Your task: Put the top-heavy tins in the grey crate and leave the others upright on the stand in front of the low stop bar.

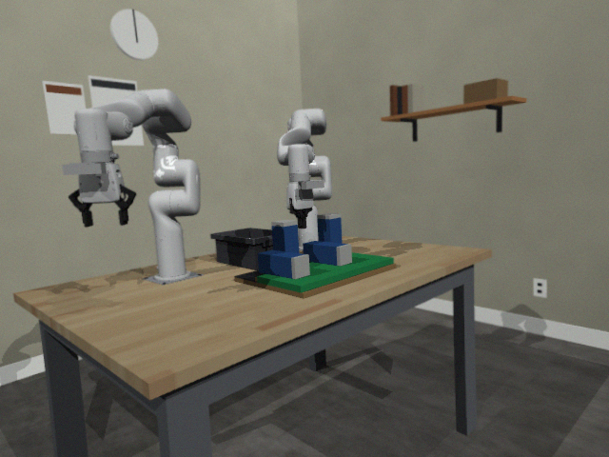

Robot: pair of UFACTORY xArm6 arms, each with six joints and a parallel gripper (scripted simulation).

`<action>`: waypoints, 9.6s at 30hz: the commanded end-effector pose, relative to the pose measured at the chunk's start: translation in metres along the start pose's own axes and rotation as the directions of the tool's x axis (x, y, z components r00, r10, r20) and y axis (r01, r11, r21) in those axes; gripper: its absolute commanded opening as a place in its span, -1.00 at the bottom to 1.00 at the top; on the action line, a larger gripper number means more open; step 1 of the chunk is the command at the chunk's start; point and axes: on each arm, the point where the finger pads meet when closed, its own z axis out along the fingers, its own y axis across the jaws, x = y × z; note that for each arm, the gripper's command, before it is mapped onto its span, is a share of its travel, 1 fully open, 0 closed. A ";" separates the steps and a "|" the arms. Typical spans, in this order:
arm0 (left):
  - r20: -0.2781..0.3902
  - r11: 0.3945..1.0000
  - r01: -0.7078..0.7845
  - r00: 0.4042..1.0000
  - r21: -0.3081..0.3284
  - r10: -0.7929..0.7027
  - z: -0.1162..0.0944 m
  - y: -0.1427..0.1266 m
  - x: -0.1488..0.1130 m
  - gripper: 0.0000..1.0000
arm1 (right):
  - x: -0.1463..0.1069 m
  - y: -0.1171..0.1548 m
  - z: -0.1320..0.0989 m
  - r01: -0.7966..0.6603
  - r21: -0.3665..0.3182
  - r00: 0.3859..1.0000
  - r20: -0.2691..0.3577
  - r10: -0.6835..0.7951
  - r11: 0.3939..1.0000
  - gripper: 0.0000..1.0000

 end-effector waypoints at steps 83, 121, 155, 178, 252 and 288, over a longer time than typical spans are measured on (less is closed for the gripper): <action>-0.003 1.000 0.000 1.000 -0.004 0.000 -0.002 0.002 -0.031 -1.00 | 0.001 0.000 -0.002 0.000 0.000 1.000 -0.004 0.000 1.000 1.00; -0.003 1.000 0.001 1.000 -0.003 -0.001 -0.082 0.002 -0.032 -1.00 | 0.001 0.000 -0.002 0.000 0.000 1.000 -0.004 0.000 1.000 1.00; -0.002 1.000 0.001 1.000 -0.003 -0.001 -0.082 0.002 -0.032 1.00 | 0.001 0.000 -0.002 0.000 0.000 1.000 -0.004 0.000 1.000 1.00; -0.002 1.000 0.001 1.000 -0.003 -0.001 -0.082 0.002 -0.031 1.00 | 0.001 0.000 -0.002 0.000 0.000 1.000 -0.004 0.000 1.000 1.00; -0.003 1.000 0.001 1.000 -0.003 -0.001 -0.040 0.002 0.022 1.00 | 0.001 0.000 -0.002 0.000 0.000 1.000 -0.004 0.000 1.000 1.00; -0.002 1.000 0.001 1.000 -0.002 -0.001 0.000 0.002 0.022 1.00 | 0.001 0.000 -0.002 0.000 0.000 1.000 -0.004 0.000 1.000 1.00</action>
